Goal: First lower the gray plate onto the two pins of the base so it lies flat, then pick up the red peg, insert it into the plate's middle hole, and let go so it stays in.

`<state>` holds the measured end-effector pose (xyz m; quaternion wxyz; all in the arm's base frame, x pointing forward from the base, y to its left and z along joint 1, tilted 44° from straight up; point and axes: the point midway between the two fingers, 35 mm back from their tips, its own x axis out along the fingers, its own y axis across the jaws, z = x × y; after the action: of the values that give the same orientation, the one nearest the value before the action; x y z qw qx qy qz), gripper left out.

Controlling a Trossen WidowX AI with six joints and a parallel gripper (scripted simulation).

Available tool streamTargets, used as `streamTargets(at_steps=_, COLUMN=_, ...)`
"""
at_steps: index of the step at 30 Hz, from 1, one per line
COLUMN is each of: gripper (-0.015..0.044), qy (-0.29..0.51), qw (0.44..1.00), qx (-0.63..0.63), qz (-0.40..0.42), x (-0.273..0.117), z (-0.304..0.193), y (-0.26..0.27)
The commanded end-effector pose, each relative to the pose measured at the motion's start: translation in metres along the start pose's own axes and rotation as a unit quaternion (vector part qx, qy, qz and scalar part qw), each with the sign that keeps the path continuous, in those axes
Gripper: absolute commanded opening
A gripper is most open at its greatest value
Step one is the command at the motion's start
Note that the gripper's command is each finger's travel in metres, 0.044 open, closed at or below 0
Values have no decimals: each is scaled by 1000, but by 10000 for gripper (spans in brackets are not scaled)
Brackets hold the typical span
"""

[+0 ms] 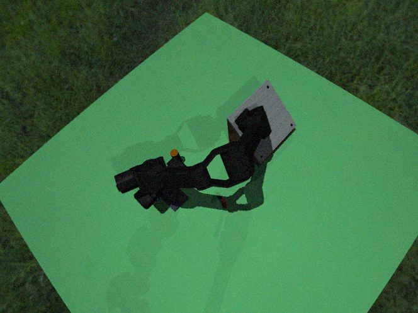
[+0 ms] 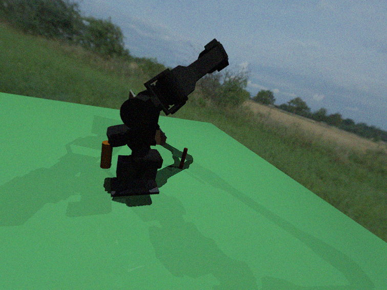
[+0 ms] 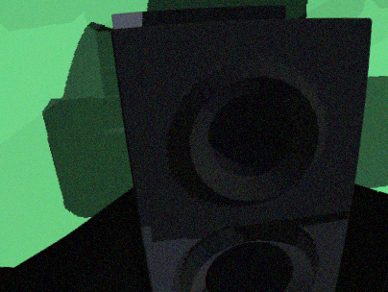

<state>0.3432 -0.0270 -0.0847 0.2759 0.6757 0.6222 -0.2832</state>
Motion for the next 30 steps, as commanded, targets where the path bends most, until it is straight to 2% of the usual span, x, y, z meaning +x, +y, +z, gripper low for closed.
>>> streamTargets(at_steps=1, gripper=0, qy=2, qw=1000, qx=3, qz=0, x=4, z=0, y=0)
streamTargets(at_steps=14, gripper=0, qy=3, qw=1000, qx=3, qz=0, x=24, z=-1, y=-1)
streamTargets(at_steps=21, gripper=0, qy=0, qw=1000, qx=-1, qz=1, x=20, z=-1, y=1)
streamTargets(at_steps=30, gripper=236, qy=0, qw=1000, qx=-1, qz=1, x=20, z=-1, y=1)
